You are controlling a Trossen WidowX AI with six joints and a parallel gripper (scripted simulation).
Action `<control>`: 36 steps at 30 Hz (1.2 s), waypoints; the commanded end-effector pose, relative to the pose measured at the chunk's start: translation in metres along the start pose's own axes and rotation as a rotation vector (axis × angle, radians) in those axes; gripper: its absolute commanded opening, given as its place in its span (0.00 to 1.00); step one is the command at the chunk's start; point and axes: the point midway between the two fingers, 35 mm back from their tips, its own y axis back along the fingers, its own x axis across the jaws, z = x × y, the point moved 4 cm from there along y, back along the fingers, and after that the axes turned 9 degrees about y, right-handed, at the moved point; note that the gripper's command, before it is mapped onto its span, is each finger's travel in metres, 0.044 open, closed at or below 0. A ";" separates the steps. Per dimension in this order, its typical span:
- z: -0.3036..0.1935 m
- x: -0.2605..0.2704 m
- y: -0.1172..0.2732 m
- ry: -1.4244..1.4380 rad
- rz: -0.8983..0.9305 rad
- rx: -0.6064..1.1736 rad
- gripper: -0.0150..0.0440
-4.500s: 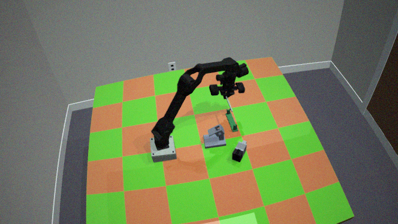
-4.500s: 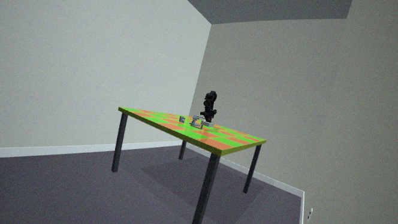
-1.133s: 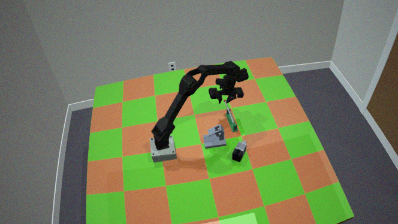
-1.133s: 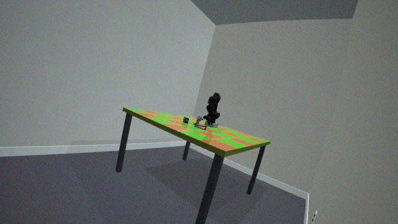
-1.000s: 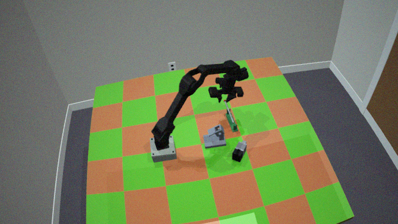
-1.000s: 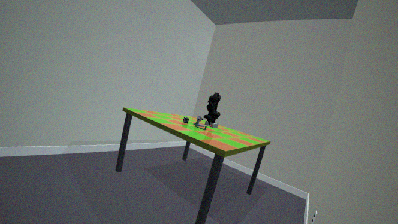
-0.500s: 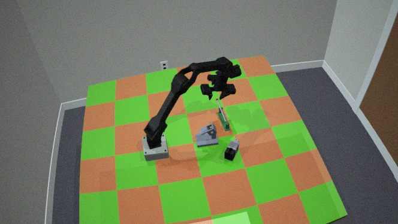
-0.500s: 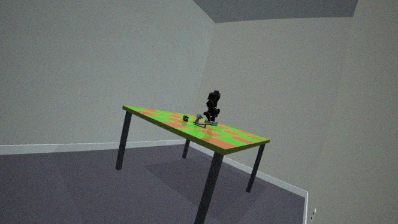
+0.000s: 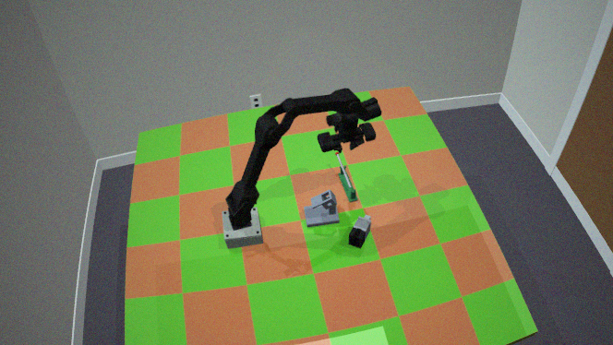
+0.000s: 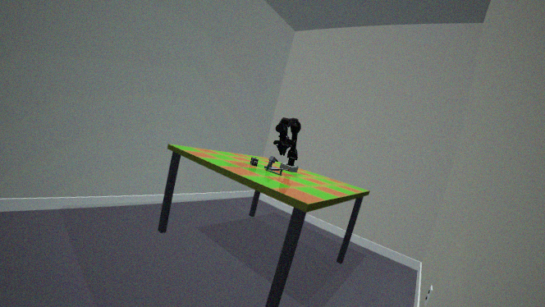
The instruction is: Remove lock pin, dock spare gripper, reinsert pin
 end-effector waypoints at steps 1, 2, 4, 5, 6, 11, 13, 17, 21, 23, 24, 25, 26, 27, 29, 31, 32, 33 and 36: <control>-0.004 0.001 -0.019 0.004 0.009 -0.006 0.56; -0.007 0.001 -0.030 0.004 0.009 -0.007 0.56; -0.012 0.002 -0.050 0.003 0.010 -0.009 0.56; -0.014 0.003 -0.059 0.002 0.011 -0.010 0.56; -0.015 0.004 -0.064 0.002 0.011 -0.011 0.56; -0.016 0.004 -0.069 0.002 0.011 -0.011 0.56; -0.016 0.004 -0.072 0.002 0.011 -0.011 0.56; -0.018 0.004 -0.078 0.002 0.011 -0.011 0.56; -0.019 0.004 -0.084 0.002 0.011 -0.011 0.56; -0.020 0.004 -0.088 0.002 0.011 -0.011 0.56; -0.020 0.004 -0.089 0.002 0.011 -0.011 0.56; -0.021 0.004 -0.091 0.002 0.011 -0.011 0.56; -0.021 0.004 -0.092 0.002 0.011 -0.011 0.56; -0.022 0.004 -0.094 0.002 0.011 -0.011 0.56; -0.022 0.004 -0.097 0.002 0.011 -0.011 0.56; -0.023 0.005 -0.100 0.002 0.011 -0.011 0.56; -0.023 0.005 -0.102 0.002 0.011 -0.011 0.56; -0.024 0.005 -0.104 0.002 0.011 -0.011 0.56; -0.025 0.005 -0.108 0.002 0.011 -0.011 0.56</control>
